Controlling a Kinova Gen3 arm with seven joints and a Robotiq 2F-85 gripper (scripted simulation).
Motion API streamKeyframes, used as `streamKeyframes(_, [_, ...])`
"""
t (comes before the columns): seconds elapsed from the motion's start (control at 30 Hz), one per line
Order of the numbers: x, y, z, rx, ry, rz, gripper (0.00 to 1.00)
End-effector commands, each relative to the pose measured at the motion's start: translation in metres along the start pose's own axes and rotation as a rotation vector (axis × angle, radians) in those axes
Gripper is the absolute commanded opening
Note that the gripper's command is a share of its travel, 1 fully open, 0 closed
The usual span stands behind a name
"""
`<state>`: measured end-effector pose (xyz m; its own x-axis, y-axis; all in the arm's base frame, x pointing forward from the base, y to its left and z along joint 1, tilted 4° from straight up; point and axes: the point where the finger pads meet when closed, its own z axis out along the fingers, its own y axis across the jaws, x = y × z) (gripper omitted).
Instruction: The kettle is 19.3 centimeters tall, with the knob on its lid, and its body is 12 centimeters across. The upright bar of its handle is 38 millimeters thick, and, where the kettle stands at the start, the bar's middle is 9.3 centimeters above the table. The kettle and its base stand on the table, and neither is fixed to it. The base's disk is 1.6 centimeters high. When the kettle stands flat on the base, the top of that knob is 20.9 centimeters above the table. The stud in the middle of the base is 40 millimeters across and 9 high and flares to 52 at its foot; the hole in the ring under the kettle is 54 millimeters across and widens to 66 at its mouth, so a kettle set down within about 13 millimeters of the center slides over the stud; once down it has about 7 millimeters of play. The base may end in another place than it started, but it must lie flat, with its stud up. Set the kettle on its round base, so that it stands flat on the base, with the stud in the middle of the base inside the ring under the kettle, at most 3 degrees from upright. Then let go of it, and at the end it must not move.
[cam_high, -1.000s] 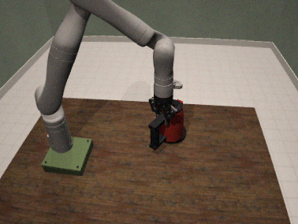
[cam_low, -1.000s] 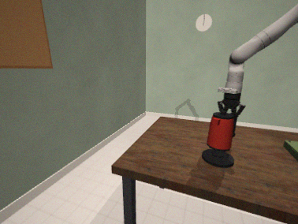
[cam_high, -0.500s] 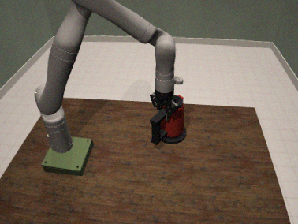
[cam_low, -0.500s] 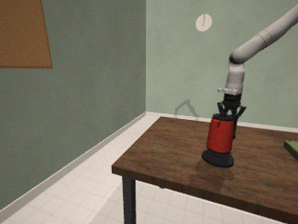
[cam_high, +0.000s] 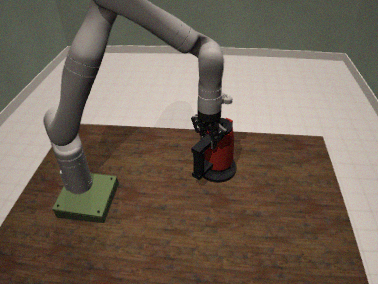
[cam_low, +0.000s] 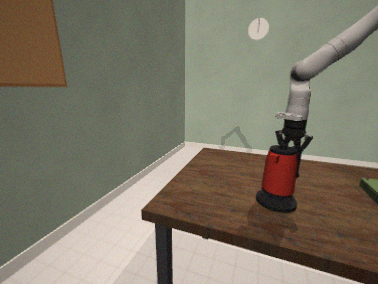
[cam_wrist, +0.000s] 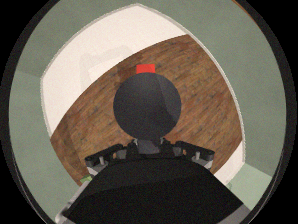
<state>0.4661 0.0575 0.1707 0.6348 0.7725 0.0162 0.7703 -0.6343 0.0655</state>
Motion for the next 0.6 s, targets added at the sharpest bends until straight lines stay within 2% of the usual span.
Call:
streamKeyframes(0.0, [0.0027, -0.0010, -0.0006, -0.001, 0.002, -0.003, 0.00])
streamKeyframes(0.57, [0.0053, -0.0024, -0.0006, -0.001, 0.002, -0.003, 0.00])
